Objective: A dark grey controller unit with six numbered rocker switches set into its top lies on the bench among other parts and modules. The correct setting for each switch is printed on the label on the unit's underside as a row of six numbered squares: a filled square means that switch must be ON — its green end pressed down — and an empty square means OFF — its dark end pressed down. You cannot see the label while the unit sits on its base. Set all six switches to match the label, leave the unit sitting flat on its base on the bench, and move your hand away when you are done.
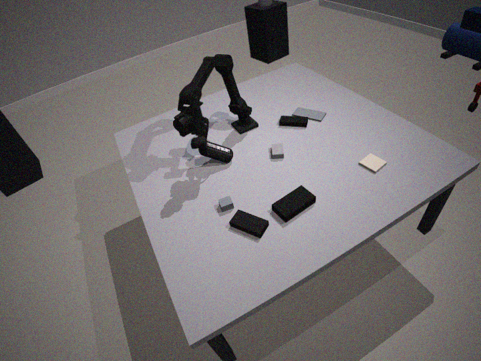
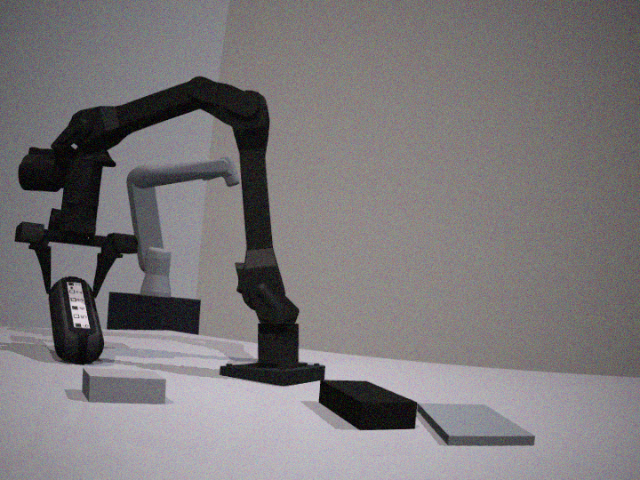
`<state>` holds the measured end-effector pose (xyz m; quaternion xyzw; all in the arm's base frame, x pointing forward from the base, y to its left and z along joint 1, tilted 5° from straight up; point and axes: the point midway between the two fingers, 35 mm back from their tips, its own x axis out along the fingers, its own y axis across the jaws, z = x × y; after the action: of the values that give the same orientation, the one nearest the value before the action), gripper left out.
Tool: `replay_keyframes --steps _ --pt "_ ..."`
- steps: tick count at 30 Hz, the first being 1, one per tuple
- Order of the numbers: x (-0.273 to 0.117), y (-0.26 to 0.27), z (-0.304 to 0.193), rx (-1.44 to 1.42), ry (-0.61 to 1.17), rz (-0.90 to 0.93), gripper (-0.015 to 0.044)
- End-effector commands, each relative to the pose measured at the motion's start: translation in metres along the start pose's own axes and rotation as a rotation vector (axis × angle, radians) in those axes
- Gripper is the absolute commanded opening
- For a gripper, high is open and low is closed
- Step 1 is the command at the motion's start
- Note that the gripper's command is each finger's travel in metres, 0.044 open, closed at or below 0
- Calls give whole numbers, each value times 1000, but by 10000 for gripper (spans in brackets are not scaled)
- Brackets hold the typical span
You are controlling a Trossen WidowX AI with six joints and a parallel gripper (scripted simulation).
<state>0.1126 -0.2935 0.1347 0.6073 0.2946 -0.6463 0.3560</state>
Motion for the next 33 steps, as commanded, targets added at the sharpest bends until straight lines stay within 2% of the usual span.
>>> replay_keyframes --steps 1,33 --pt "-3 1 -4 -1 4 4 336" --pt "-19 1 -25 0 6 4 336"
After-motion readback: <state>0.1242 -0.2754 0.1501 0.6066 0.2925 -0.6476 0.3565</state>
